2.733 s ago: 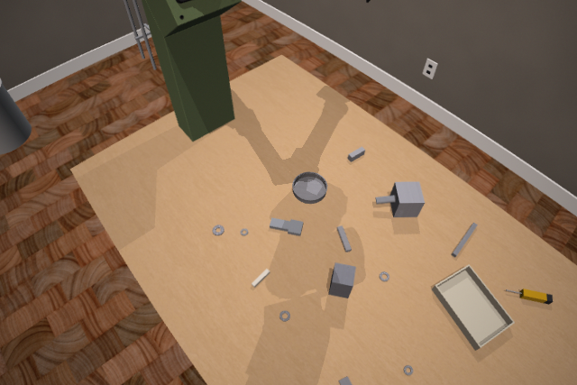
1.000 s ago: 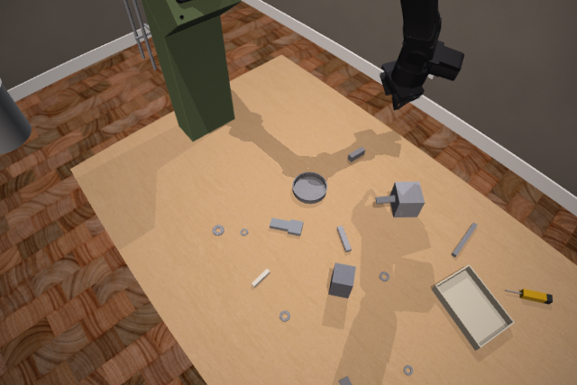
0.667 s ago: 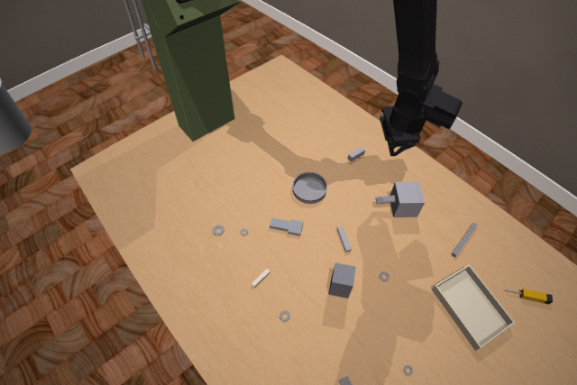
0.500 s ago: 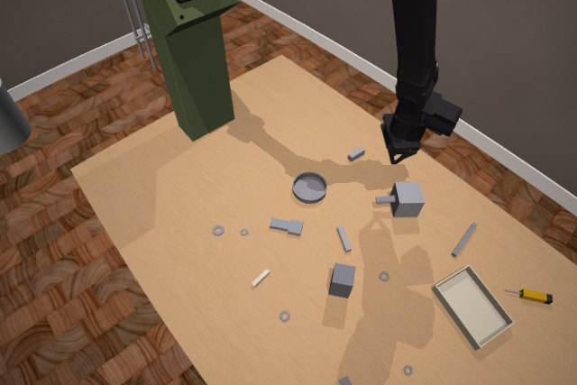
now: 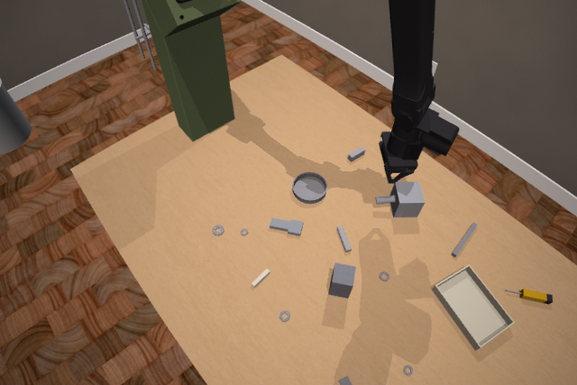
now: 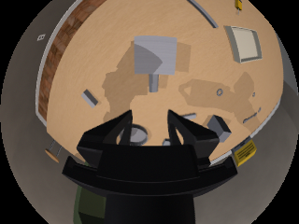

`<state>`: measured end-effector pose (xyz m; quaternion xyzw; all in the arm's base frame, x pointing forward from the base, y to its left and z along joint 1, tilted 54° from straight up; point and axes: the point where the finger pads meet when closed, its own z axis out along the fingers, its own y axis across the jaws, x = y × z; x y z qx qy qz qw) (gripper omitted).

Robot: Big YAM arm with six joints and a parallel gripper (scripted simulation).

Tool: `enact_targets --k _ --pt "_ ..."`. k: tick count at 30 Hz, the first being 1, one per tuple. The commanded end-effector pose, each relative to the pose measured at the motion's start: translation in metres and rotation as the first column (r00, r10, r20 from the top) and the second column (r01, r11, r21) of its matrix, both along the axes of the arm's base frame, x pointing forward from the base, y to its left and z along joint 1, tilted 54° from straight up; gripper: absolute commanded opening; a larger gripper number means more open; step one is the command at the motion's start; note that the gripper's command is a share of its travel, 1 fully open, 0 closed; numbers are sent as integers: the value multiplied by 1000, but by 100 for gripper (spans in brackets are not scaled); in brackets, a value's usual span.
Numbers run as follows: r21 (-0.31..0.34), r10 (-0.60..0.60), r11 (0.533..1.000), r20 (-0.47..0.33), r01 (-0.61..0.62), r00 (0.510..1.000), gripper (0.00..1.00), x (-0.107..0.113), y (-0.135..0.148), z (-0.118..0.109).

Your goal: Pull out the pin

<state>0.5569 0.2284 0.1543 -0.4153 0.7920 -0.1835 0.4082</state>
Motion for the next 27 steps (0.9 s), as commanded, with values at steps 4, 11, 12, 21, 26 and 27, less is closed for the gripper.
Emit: enact_targets --k 4,11,12,21,26,27 --pt "13 -5 1000 14 5 1000 47 7 0 5" --pt "17 -9 1000 18 8 1000 47 11 0 5" --pt "19 -11 1000 20 10 1000 47 13 -1 6" --pt "24 -16 1000 23 16 1000 47 16 -2 6" --pt "27 -21 999 23 21 1000 47 17 -4 6" --pt "27 -21 999 23 21 1000 47 17 -4 6"
